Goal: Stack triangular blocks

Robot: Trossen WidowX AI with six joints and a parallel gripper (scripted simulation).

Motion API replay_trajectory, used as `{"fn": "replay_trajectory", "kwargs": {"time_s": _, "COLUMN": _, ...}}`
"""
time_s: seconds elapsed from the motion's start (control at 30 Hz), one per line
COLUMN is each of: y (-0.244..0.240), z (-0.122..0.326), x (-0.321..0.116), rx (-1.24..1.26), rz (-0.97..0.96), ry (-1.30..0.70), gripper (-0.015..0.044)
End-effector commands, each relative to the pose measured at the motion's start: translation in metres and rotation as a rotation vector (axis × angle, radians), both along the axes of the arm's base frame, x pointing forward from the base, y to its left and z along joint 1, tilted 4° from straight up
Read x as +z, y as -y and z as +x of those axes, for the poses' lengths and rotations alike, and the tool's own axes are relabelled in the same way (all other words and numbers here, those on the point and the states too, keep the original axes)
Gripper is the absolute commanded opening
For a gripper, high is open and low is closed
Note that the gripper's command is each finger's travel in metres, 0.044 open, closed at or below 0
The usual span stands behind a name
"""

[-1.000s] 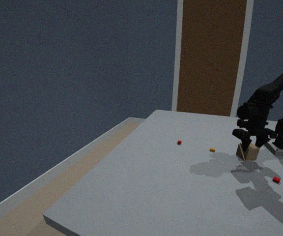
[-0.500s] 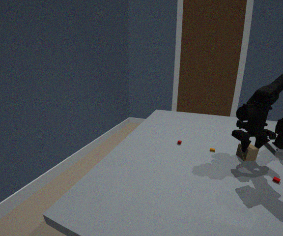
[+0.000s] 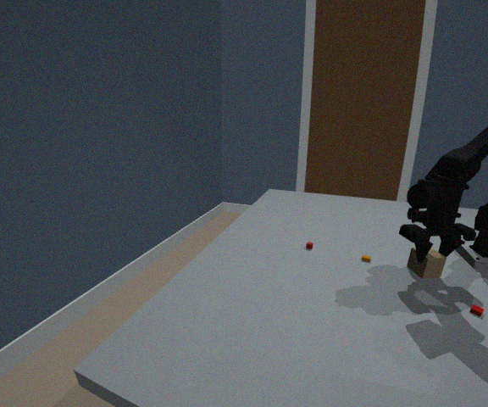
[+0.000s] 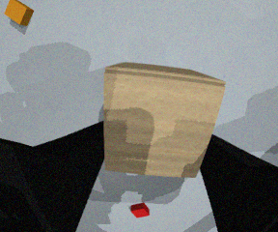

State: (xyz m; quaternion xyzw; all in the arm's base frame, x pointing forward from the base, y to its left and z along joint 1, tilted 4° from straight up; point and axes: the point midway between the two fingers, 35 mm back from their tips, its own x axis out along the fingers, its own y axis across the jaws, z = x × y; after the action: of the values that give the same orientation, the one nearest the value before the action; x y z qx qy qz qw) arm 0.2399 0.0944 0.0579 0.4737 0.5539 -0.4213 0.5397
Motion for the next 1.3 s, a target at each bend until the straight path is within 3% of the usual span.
{"fn": "replay_trajectory", "kwargs": {"time_s": 0.0, "y": -0.0004, "z": 0.0001, "x": -0.0006, "rx": 0.004, "rz": 0.004, "ry": -0.001, "gripper": 0.0}}
{"fn": "replay_trajectory", "kwargs": {"time_s": 0.47, "y": -0.0003, "z": 0.0001, "x": -0.0008, "rx": 0.004, "rz": 0.004, "ry": -0.002, "gripper": 0.0}}
{"fn": "replay_trajectory", "kwargs": {"time_s": 1.03, "y": 0.0002, "z": 0.0, "x": -0.0009, "rx": 0.0, "rz": 0.001, "ry": -0.001, "gripper": 0.044}}
{"fn": "replay_trajectory", "kwargs": {"time_s": 1.27, "y": 0.0002, "z": 0.0004, "x": 0.0012, "rx": 0.0, "rz": 0.001, "ry": -0.001, "gripper": 0.044}}
